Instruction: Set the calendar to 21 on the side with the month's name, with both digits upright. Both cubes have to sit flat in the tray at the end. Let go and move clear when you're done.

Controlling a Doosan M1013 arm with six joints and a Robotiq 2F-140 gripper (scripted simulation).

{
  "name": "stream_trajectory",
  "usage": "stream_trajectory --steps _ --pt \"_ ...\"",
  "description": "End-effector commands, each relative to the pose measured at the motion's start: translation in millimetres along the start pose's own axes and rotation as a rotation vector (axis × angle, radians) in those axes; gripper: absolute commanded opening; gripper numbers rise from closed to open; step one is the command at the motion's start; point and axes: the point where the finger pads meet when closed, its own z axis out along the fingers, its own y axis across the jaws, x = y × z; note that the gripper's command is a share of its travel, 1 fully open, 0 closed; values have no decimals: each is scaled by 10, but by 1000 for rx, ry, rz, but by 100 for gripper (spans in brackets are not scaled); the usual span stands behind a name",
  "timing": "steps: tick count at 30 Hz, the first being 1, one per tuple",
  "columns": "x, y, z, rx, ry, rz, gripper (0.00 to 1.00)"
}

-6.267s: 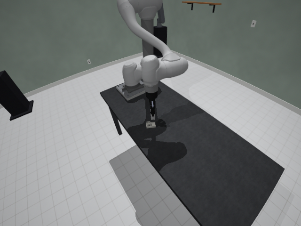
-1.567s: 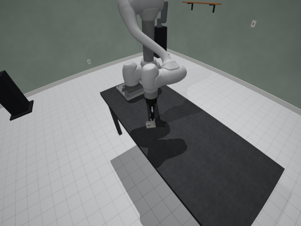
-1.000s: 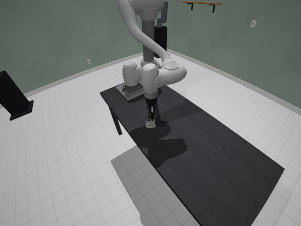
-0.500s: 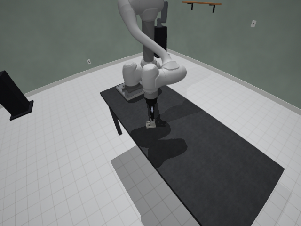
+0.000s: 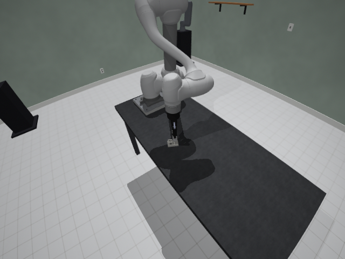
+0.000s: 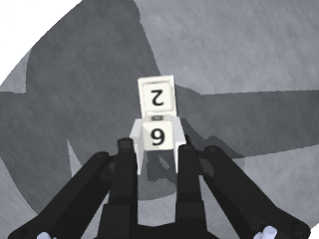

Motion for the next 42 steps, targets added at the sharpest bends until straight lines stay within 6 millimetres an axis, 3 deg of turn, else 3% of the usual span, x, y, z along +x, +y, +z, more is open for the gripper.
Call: stream_trajectory --steps 1,42 --pt "27 11 8 -1 -2 1 24" --pt "26 11 94 -1 -2 1 24"
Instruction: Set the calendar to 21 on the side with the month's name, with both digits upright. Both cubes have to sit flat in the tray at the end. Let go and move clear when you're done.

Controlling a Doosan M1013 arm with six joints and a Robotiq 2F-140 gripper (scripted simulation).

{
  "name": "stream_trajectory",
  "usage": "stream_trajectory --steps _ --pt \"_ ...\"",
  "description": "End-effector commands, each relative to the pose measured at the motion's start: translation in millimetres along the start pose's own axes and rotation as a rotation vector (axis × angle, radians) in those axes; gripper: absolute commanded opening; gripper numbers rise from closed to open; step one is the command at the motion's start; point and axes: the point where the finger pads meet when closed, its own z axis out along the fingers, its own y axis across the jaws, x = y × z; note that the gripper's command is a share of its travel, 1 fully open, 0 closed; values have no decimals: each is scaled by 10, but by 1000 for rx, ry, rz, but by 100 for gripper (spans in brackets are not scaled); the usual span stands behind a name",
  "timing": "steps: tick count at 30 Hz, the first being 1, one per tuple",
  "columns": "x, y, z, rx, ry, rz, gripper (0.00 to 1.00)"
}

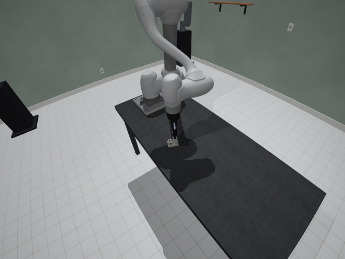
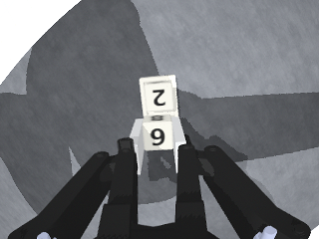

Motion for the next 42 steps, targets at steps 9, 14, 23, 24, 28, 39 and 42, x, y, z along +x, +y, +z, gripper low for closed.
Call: stream_trajectory --steps 9,14,23,24,28,39,42 --pt "32 29 136 -7 0 1 24" --pt "32 29 164 -7 0 1 24" --pt "32 30 178 -7 0 1 24" --pt "32 30 178 -7 0 1 24" --pt "32 30 179 -7 0 1 24" --pt "32 30 179 -7 0 1 24" --pt "32 30 179 -7 0 1 24"
